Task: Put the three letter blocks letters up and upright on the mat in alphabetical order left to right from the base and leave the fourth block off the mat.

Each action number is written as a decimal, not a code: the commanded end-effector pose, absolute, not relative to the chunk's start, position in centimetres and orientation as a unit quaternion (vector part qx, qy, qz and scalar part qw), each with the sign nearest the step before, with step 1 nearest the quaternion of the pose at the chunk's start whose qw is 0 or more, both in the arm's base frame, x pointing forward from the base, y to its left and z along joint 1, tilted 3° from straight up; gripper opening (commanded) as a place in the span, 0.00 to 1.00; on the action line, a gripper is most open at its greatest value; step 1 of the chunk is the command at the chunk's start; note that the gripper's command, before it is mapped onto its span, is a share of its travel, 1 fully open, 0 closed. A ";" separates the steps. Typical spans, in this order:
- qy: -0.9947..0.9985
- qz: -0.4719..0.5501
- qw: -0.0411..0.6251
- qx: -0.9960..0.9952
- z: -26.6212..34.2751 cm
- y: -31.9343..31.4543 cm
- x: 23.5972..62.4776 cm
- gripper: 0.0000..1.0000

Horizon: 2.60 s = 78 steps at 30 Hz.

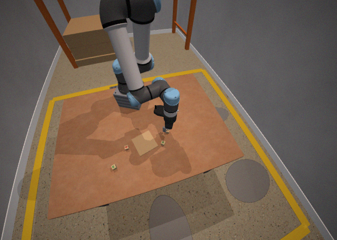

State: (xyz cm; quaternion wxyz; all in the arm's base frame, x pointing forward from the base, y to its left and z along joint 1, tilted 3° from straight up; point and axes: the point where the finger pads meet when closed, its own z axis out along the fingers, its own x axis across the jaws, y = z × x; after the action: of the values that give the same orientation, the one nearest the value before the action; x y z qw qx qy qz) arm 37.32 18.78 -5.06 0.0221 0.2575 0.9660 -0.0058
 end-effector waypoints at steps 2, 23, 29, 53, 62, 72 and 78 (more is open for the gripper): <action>0.978 -0.007 0.023 0.205 -5.1 19.9 36.9 1.00; 0.985 -0.007 0.023 0.173 -5.1 20.6 36.7 1.00; 0.985 -0.007 0.023 0.173 -5.1 20.6 36.7 1.00; 0.985 -0.007 0.023 0.173 -5.1 20.6 36.7 1.00; 0.985 -0.007 0.023 0.173 -5.3 20.6 36.7 1.00; 0.985 -0.007 0.023 0.173 -6.2 20.6 36.7 1.00; 0.985 -0.007 0.023 0.173 -6.8 20.6 36.7 1.00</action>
State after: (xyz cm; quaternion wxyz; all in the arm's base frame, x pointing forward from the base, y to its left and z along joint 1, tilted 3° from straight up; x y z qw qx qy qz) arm 36.67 20.56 -6.59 0.0218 0.1726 0.9847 -0.0079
